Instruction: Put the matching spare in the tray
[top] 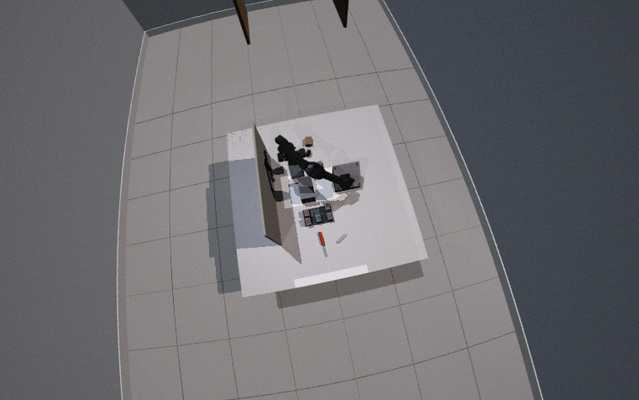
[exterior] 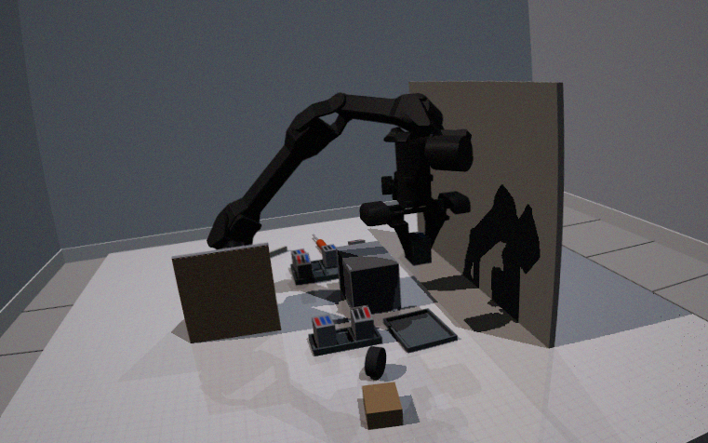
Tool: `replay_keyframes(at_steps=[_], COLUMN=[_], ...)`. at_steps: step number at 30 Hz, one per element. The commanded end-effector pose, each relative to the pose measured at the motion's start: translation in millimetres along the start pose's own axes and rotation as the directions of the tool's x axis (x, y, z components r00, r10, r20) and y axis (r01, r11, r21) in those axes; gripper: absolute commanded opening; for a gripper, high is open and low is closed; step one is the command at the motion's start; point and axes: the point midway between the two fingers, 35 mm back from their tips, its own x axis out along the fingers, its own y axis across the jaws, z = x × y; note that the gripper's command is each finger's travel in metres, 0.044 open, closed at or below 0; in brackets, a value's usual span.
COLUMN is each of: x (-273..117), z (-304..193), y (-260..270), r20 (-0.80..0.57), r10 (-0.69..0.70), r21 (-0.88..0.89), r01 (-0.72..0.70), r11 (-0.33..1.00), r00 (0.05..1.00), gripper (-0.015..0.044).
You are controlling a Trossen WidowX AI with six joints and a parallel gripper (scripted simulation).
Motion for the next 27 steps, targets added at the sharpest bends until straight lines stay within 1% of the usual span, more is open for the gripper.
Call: replay_keyframes(at_steps=[1,27], x=[2.8,25.2], z=[-0.7,-2.3], y=[-0.3,-3.6], r20=[0.002,0.001], r10=[-0.005,-0.005], r21=[0.006,0.006], r01=[0.005,0.005], r11=[1.000,1.000], r00=[1.000,1.000], gripper=[0.0000,0.0000])
